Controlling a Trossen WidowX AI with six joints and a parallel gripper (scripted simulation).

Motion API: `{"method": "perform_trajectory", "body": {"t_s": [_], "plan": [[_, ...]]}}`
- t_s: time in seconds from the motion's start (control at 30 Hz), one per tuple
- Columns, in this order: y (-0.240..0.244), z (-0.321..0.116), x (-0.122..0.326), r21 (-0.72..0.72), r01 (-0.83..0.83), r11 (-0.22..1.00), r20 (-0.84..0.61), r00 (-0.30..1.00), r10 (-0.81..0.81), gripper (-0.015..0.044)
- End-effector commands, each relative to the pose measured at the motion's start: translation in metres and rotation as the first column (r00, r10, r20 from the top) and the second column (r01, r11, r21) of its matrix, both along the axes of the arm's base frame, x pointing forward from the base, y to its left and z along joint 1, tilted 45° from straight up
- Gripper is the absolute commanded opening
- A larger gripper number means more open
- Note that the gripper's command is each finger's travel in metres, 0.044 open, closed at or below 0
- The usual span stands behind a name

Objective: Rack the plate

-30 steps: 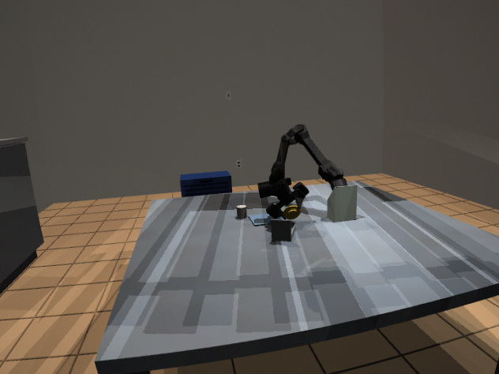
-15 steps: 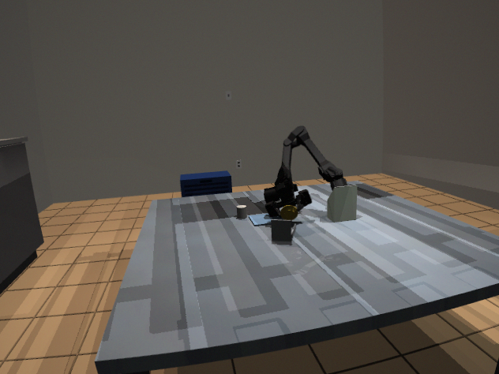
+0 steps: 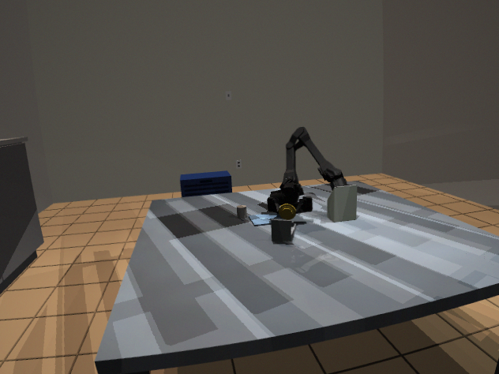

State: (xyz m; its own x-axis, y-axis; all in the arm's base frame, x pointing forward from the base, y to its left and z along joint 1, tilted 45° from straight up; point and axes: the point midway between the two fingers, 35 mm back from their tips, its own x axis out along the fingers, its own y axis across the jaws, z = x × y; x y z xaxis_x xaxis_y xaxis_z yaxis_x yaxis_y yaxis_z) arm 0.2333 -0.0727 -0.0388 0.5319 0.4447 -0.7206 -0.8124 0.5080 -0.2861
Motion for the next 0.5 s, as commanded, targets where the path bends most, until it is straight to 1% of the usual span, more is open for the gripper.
{"method": "perform_trajectory", "body": {"t_s": [0.0,0.23,0.47], "plan": [[0.0002,0.002,-0.0009,-0.01,-0.014,1.0,0.03,0.999,0.014,0.0],[0.0005,0.0016,-0.0006,-0.01,-0.014,1.0,0.03,0.999,0.014,0.0],[0.0079,-0.0079,0.0084,-0.007,-0.008,1.0,0.019,1.0,0.008,0.0]]}}
